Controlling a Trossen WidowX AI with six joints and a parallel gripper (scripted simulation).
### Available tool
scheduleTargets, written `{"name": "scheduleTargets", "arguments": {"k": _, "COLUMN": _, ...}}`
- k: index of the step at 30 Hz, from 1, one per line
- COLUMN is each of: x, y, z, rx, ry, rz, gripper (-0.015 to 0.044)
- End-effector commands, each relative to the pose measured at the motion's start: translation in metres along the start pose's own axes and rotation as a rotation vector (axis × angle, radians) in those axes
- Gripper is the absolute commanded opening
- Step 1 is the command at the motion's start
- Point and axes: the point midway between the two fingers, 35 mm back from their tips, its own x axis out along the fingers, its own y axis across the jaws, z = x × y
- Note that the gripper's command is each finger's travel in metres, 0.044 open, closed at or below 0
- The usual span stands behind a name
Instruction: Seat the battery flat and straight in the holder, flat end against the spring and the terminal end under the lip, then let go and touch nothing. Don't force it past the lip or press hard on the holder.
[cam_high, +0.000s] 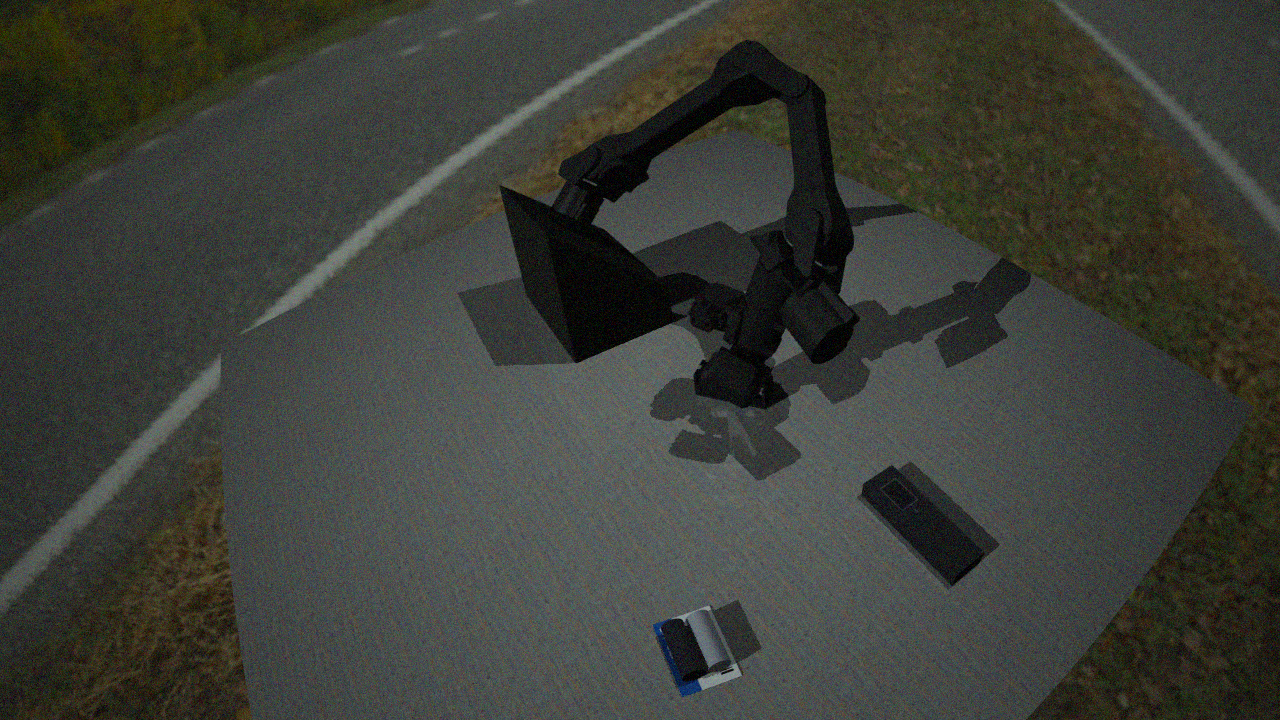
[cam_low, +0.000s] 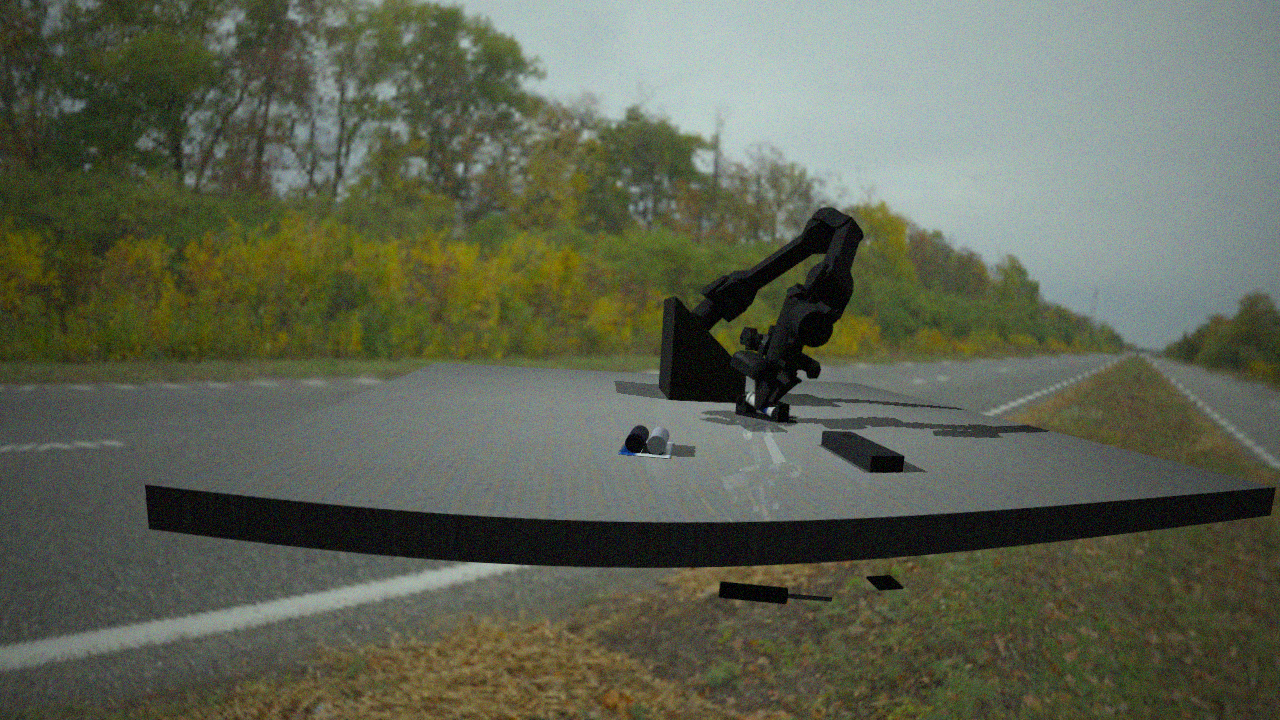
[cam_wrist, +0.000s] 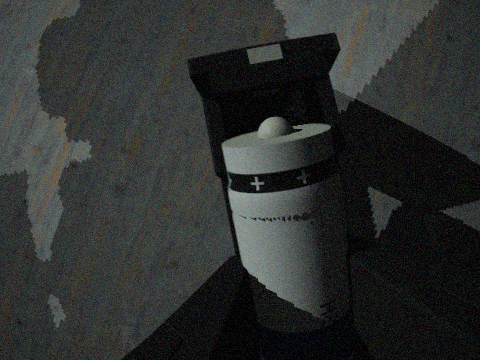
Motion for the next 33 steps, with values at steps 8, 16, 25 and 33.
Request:
{"name": "scheduleTargets", "arguments": {"k": 8, "x": 0.0012, "y": 0.0037, "z": -0.0063, "rx": -0.011, "ry": 0.079, "rz": 0.012, "gripper": 0.0072}}
{"name": "scheduleTargets", "arguments": {"k": 16, "x": 0.0019, "y": 0.0033, "z": -0.0047, "rx": -0.01, "ry": 0.119, "rz": 0.011, "gripper": 0.0072}}
{"name": "scheduleTargets", "arguments": {"k": 25, "x": 0.0023, "y": 0.0024, "z": -0.0028, "rx": -0.011, "ry": 0.163, "rz": 0.01, "gripper": 0.0072}}
{"name": "scheduleTargets", "arguments": {"k": 33, "x": 0.0026, "y": 0.0011, "z": -0.0017, "rx": -0.014, "ry": 0.202, "rz": 0.01, "gripper": 0.0072}}
